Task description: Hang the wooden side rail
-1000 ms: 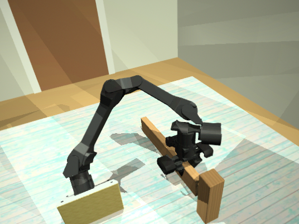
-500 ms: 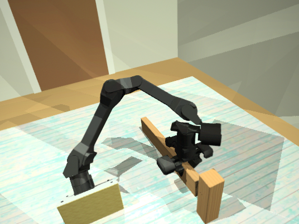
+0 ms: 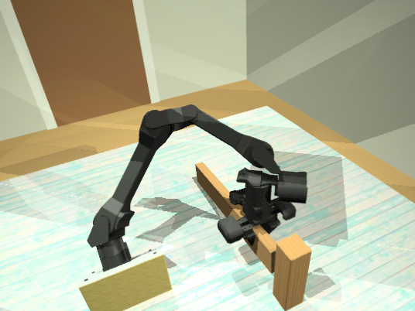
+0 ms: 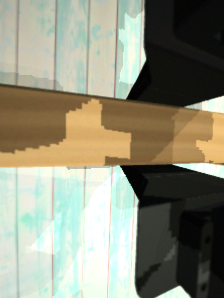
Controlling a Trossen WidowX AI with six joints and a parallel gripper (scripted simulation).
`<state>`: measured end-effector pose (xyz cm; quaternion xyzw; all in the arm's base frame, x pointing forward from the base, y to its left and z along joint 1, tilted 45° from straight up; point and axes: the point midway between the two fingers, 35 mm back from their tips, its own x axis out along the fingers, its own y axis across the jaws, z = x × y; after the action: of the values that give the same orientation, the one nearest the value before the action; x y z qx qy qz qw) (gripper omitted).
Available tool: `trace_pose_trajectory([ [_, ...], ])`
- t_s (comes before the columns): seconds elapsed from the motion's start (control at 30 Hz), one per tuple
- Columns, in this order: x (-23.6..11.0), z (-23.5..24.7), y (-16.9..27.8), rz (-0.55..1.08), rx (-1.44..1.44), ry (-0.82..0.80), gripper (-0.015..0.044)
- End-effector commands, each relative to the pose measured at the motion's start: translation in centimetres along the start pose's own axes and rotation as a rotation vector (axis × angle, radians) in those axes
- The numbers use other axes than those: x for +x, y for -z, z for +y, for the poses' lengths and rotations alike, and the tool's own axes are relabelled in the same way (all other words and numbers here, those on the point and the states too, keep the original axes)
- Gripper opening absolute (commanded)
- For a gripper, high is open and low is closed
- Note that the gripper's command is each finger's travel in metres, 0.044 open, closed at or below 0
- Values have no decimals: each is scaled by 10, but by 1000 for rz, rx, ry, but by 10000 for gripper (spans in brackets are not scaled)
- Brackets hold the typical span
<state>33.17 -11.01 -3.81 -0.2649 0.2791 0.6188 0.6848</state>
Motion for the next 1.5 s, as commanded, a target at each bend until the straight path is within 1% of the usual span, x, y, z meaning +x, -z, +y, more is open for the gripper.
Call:
trace_pose_trajectory([
  [0.0, -3, 1, 4, 6, -8, 6, 0],
  [1.47, -4, 1, 8, 7, -8, 6, 0],
])
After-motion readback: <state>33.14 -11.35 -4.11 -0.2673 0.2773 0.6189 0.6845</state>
